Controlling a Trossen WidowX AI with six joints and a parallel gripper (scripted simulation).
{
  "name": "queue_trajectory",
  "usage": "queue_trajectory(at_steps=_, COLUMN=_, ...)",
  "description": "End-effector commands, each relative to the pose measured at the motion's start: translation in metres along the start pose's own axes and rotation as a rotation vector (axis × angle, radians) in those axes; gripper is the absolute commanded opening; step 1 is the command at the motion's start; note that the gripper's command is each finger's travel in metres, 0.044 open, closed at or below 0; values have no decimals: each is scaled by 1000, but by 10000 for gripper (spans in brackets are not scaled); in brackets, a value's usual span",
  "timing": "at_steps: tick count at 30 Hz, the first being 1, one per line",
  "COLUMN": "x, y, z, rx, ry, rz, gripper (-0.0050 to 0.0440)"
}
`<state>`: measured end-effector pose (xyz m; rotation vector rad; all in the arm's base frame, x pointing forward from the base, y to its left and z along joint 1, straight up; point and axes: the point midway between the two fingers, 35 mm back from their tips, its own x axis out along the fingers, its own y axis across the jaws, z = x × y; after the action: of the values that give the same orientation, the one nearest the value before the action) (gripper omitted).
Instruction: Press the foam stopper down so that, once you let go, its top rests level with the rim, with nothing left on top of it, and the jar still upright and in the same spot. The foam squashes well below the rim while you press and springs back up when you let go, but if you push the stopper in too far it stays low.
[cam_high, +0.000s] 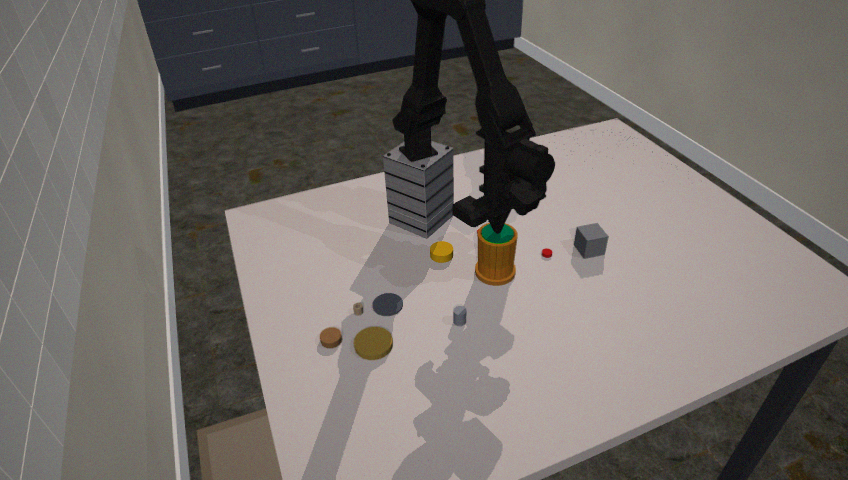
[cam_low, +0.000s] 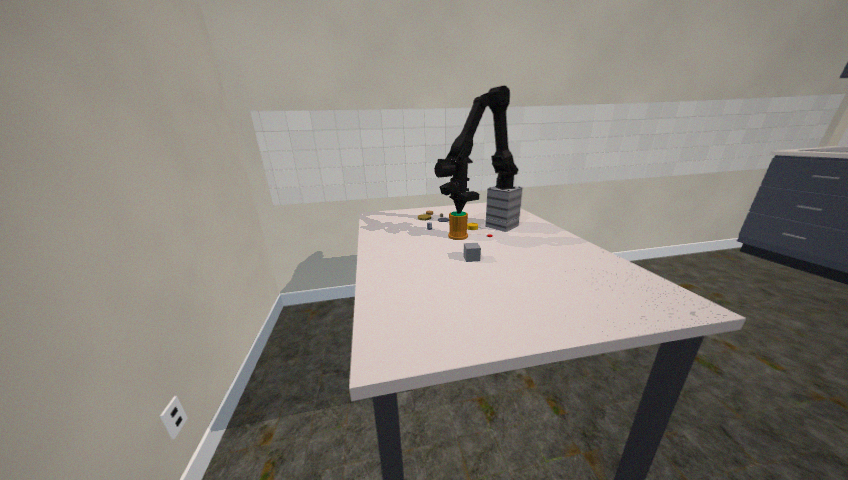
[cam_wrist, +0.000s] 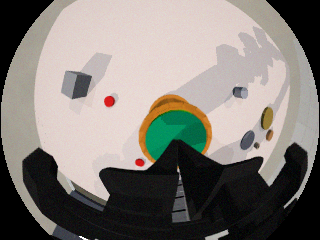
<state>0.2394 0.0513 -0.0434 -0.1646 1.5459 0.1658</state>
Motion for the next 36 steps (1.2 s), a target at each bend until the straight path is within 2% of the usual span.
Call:
queue_trajectory(at_steps=1, x=-1, y=-1, z=1, rx=2, ry=-5, rz=-4, gripper=0)
queue_trajectory(at_steps=36, x=0, y=-1, z=1, rx=2, ry=-5, rz=-4, gripper=0)
